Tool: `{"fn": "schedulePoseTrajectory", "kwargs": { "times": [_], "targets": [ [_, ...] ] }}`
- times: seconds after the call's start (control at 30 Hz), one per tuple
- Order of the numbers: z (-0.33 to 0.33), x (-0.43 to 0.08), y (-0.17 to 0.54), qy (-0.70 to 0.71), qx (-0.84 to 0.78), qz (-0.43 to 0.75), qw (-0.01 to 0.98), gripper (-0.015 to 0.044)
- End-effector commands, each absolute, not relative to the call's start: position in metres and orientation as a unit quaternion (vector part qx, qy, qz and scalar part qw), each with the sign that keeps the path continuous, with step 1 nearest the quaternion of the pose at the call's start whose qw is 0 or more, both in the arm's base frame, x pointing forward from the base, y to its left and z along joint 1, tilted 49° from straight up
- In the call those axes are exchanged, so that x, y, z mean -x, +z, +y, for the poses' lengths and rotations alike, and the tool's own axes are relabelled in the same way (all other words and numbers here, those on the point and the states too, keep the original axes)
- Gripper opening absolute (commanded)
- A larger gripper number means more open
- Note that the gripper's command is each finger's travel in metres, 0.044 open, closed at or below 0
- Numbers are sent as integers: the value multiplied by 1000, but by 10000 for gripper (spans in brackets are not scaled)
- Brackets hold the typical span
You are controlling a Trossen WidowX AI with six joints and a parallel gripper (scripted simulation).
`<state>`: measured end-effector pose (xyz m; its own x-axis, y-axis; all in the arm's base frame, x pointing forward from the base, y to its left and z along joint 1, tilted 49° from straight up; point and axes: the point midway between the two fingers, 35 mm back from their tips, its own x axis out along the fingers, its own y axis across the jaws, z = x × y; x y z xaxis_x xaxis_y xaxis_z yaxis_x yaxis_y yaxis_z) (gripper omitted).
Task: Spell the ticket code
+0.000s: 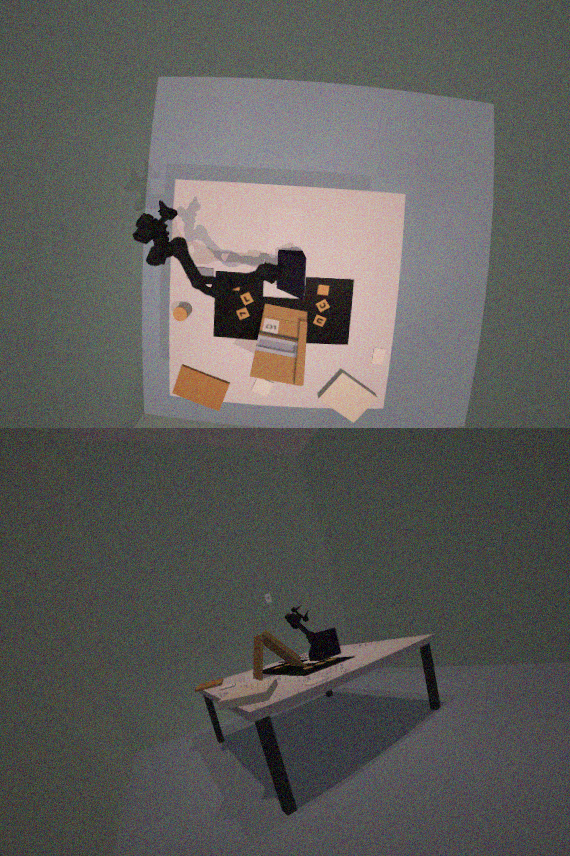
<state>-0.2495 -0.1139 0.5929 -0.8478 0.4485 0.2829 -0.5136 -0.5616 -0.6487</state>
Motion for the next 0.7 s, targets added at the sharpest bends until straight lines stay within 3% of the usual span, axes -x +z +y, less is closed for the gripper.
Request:
{"fn": "schedulePoseTrajectory", "kwargs": {
  "times": [0.0,0.3,0.67],
  "targets": [
    [-116,249,592,884,-44,-380,268,426],
    [-226,185,553,924,-116,-362,42,440],
    [-302,39,490,896,-187,-311,-256,440]
  ]
}}
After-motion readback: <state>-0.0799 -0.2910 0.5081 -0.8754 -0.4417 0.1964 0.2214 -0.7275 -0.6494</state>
